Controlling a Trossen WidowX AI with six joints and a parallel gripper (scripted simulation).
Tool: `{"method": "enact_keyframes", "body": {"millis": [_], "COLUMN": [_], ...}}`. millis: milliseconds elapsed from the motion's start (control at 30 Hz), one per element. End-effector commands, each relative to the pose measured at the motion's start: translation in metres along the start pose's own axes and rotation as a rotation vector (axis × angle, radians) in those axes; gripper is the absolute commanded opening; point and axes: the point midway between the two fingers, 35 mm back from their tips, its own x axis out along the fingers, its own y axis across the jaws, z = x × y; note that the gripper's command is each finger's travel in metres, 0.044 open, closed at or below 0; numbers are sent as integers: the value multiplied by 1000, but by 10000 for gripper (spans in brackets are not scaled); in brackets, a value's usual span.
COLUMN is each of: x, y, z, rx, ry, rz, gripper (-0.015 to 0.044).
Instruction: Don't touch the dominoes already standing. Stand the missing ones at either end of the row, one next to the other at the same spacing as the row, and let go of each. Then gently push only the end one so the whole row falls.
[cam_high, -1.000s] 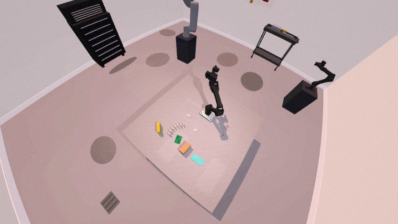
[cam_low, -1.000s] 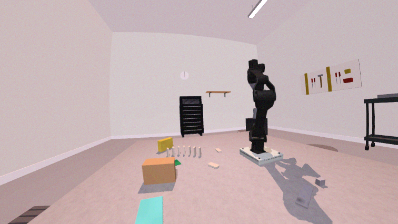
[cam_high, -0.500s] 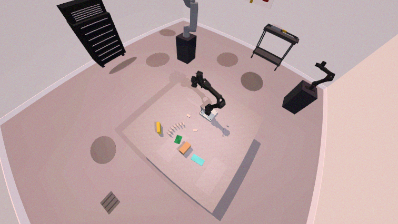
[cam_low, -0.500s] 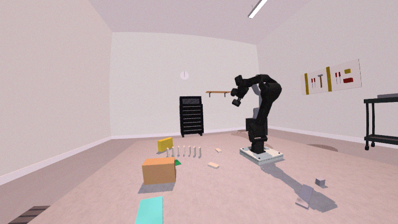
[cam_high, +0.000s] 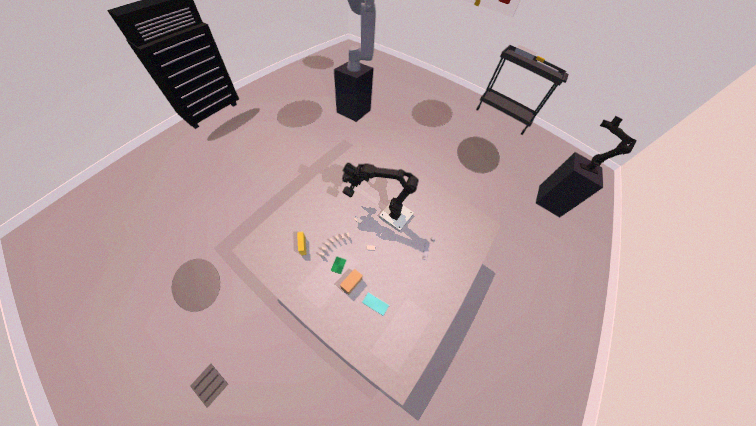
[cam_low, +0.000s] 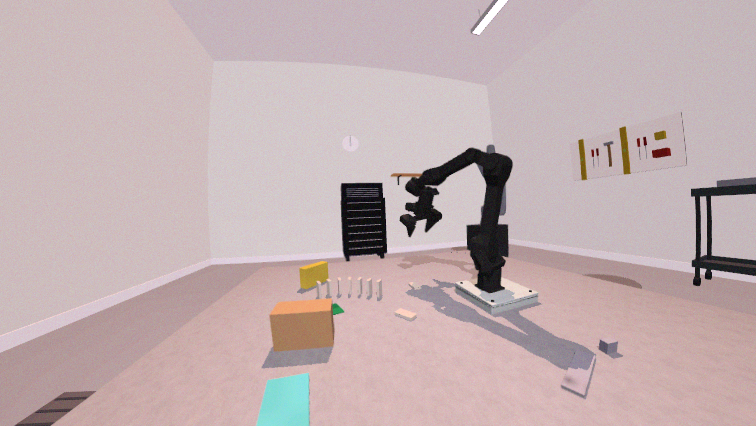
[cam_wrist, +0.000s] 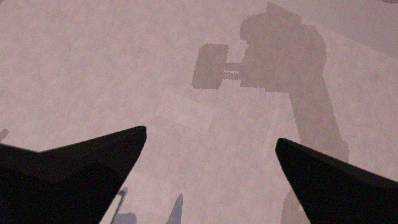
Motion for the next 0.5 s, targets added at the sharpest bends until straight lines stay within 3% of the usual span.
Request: {"method": "enact_keyframes", "body": {"millis": [0, 233, 467], "x": [17, 28, 32], "y": [45, 116, 119], "z": [-27, -97, -106], "rx": [99, 282, 286], "ry": [162, 501, 510], "rz": [78, 67, 64], "gripper": [440, 440, 440]}}
